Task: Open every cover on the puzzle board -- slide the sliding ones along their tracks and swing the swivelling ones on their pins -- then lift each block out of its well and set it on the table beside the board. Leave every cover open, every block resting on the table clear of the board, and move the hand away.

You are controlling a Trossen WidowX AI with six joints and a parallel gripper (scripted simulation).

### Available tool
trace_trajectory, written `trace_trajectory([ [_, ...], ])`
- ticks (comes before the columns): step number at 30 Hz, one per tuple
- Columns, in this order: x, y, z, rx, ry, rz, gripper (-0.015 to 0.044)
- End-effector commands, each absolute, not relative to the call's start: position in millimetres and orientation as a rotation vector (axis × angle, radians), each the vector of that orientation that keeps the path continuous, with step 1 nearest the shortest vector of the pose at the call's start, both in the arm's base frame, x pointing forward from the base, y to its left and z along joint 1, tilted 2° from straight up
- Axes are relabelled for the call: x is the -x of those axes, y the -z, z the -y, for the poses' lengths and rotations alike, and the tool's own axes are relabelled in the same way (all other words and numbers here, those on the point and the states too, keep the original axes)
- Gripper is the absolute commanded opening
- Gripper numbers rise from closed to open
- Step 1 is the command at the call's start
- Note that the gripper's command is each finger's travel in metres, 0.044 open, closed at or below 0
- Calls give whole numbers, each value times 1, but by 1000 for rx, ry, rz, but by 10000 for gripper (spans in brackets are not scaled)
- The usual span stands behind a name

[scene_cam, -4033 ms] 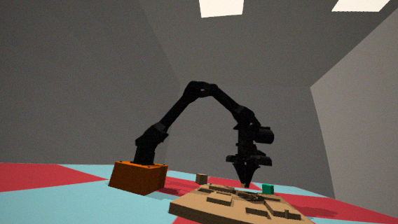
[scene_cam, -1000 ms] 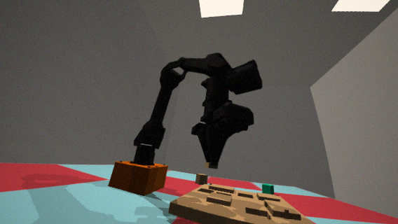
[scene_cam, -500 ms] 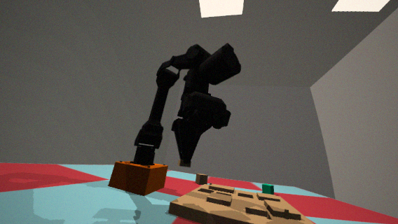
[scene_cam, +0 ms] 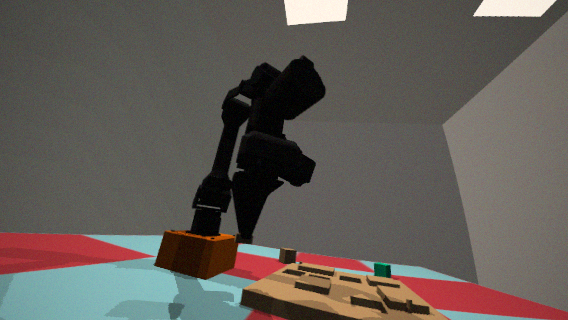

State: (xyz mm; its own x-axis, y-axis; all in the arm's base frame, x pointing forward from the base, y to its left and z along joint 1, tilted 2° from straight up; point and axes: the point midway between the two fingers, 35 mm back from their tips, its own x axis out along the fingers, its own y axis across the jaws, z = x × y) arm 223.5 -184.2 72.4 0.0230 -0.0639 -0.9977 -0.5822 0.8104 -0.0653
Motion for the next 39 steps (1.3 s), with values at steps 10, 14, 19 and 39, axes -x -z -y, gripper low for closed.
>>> trace_trajectory([
  [10,-224,-48,185,534,-447,-1517,80],
  [14,-224,-41,186,534,-447,-1517,80],
  [19,-225,-33,186,534,-447,-1517,80],
  [39,-224,0,187,534,-447,-1517,80],
])
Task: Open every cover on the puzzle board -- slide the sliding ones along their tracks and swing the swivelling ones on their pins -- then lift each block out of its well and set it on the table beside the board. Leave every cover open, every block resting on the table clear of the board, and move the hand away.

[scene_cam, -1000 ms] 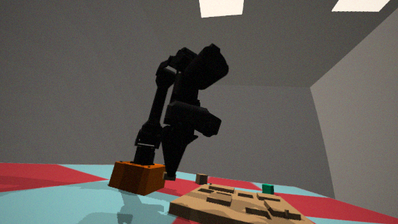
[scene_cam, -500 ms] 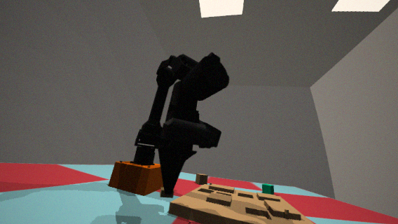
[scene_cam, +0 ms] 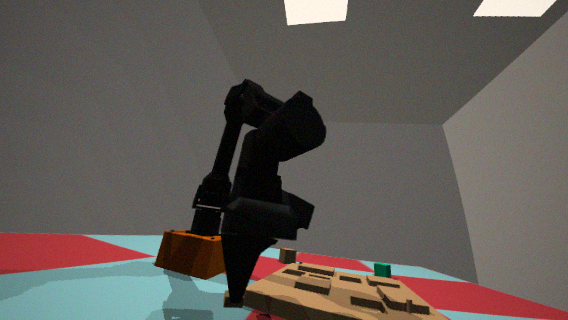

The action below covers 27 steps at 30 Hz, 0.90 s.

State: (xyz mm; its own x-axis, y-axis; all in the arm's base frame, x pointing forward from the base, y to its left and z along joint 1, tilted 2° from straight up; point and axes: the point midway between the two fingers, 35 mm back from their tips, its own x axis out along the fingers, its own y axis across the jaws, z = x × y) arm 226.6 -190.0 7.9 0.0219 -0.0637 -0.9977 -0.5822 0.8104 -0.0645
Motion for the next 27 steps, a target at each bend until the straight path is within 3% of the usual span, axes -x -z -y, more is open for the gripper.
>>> trace_trajectory([
  [1,-224,1,187,534,-447,-1517,80],
  [25,-220,29,186,533,-447,-1517,80],
  [27,-222,27,188,537,-438,-1517,132],
])
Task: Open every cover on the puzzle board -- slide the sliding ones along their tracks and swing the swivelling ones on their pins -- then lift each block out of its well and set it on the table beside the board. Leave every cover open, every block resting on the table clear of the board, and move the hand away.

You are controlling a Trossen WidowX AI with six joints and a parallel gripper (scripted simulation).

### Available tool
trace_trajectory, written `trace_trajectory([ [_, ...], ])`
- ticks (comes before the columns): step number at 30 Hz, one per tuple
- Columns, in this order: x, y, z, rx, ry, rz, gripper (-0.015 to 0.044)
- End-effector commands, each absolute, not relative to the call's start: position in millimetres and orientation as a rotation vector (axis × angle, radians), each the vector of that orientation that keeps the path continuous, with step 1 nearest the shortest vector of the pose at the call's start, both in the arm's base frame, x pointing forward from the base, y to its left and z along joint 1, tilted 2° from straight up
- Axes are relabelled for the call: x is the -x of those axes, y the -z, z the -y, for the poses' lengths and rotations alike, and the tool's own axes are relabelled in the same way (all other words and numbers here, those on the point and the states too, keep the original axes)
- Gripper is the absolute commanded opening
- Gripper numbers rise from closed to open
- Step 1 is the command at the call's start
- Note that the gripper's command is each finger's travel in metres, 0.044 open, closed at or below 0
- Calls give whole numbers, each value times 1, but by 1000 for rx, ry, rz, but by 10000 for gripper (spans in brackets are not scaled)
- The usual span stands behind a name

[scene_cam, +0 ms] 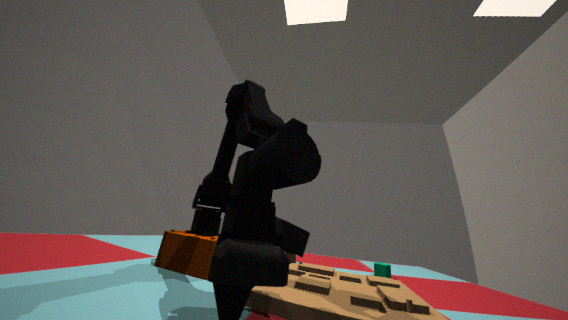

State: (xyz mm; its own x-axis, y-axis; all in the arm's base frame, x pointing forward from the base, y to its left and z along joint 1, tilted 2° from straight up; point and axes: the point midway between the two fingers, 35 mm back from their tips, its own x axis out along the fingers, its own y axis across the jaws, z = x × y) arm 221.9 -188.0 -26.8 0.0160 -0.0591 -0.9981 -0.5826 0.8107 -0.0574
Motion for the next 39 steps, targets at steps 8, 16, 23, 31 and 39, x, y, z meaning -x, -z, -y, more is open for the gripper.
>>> trace_trajectory([
  [8,-222,27,188,537,-438,-1517,343],
  [16,-223,13,188,536,-440,-1517,440],
  [23,-223,-8,187,535,-442,-1517,440],
  [31,-222,-33,185,534,-445,-1517,440],
  [39,-222,-51,181,532,-438,-1507,440],
])
